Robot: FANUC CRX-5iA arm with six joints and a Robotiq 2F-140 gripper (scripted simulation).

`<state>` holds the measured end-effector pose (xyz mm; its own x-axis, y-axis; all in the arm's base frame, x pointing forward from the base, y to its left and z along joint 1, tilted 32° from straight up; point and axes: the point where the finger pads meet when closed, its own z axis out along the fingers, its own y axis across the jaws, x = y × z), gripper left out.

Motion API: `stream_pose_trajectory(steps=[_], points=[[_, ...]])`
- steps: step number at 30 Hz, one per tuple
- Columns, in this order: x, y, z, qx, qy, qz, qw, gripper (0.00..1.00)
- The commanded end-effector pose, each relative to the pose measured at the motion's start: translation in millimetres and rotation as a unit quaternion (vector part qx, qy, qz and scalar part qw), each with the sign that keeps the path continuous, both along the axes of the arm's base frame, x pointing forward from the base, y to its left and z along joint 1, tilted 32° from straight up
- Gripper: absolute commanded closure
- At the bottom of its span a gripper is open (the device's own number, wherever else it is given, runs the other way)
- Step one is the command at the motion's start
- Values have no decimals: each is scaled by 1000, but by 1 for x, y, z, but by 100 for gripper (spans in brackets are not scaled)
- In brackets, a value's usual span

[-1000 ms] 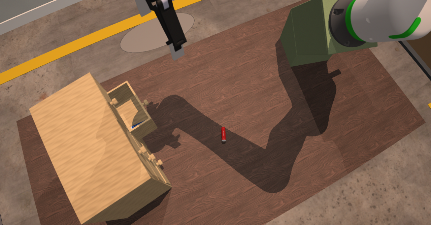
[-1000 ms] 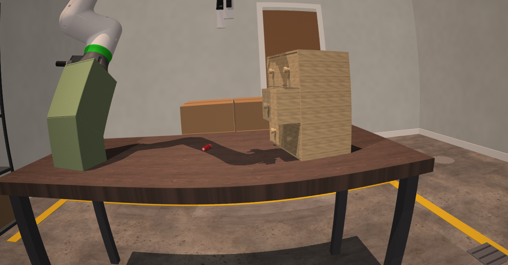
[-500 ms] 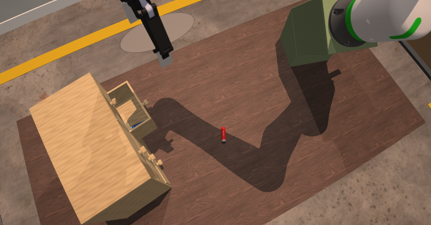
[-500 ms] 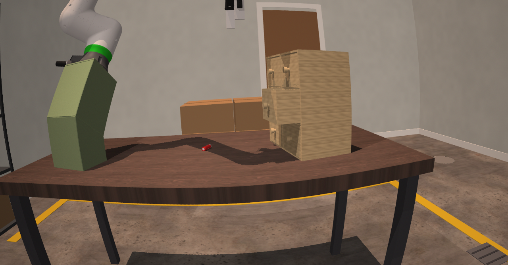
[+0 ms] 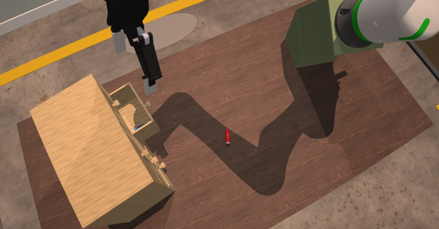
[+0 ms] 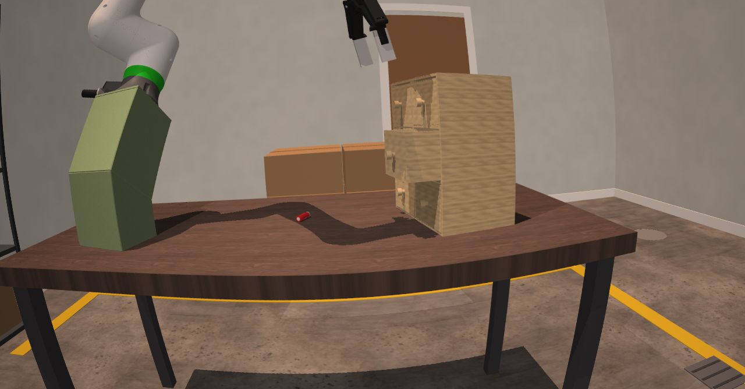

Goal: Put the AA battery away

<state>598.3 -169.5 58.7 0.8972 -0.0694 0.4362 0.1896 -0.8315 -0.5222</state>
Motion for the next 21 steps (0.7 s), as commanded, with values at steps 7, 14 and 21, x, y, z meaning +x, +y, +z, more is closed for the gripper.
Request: stream_pose_trajectory(steps=[7, 14, 21], points=[[37, 17, -21, 21, -60, -21, 998, 0], [39, 18, -22, 21, -62, -22, 998, 0], [39, 18, -22, 21, -62, -22, 998, 0]])
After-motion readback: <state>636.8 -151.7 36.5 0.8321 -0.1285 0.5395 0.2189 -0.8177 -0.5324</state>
